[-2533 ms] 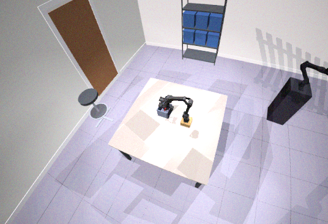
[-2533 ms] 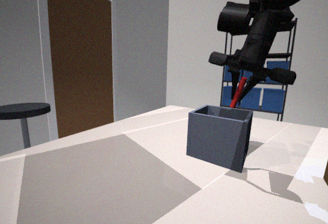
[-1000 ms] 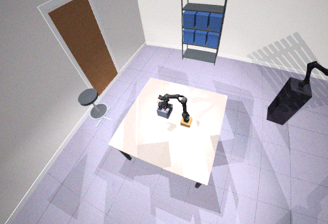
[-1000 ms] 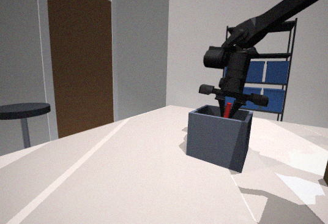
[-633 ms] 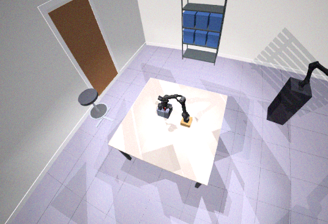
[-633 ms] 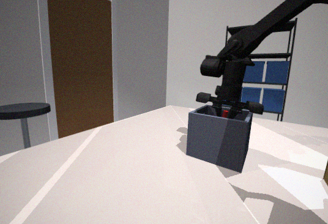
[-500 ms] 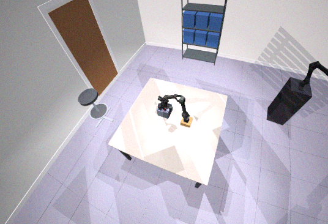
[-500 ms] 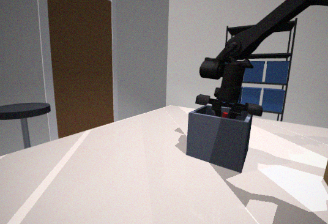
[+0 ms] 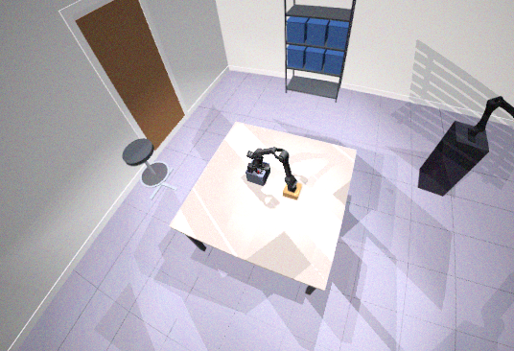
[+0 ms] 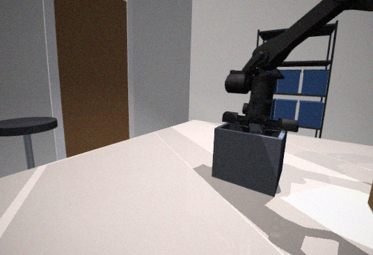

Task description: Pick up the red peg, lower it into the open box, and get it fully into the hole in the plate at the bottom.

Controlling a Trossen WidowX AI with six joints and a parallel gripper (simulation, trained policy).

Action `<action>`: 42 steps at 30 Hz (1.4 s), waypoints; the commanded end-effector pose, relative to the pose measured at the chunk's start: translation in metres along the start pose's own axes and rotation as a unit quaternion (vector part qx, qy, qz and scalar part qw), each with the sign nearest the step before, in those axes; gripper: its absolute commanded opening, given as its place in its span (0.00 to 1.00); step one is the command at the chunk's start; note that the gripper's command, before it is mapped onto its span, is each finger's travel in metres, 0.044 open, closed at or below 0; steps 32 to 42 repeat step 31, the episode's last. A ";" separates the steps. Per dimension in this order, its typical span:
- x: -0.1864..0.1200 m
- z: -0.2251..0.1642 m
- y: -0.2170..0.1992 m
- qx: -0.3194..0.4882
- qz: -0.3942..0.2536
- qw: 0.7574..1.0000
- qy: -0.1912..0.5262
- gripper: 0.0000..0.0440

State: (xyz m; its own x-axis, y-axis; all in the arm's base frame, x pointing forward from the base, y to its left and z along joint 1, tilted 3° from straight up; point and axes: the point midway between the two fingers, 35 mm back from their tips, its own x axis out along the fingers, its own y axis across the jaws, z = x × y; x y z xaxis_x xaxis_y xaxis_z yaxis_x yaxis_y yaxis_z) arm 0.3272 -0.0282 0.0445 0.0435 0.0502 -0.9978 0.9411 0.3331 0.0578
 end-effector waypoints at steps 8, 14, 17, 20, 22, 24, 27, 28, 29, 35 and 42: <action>-0.015 0.009 0.011 0.010 0.016 0.998 0.053 0.44; -0.025 0.013 0.013 0.020 0.031 0.996 0.078 0.49; -0.031 0.014 0.014 0.024 0.038 0.995 0.089 0.51; -0.037 0.016 0.015 0.028 0.045 0.994 0.097 0.54; -0.041 0.018 0.016 0.031 0.051 0.993 0.102 0.56; -0.044 0.019 0.017 0.034 0.056 0.992 0.106 0.57; -0.050 0.022 0.018 0.038 0.063 0.991 0.111 0.59; -0.051 0.023 0.019 0.039 0.066 0.991 0.113 0.59; -0.053 0.024 0.019 0.040 0.068 0.990 0.114 0.59; -0.057 0.026 0.020 0.041 0.073 0.990 0.115 0.53; -0.057 0.026 0.020 0.041 0.073 0.990 0.115 0.53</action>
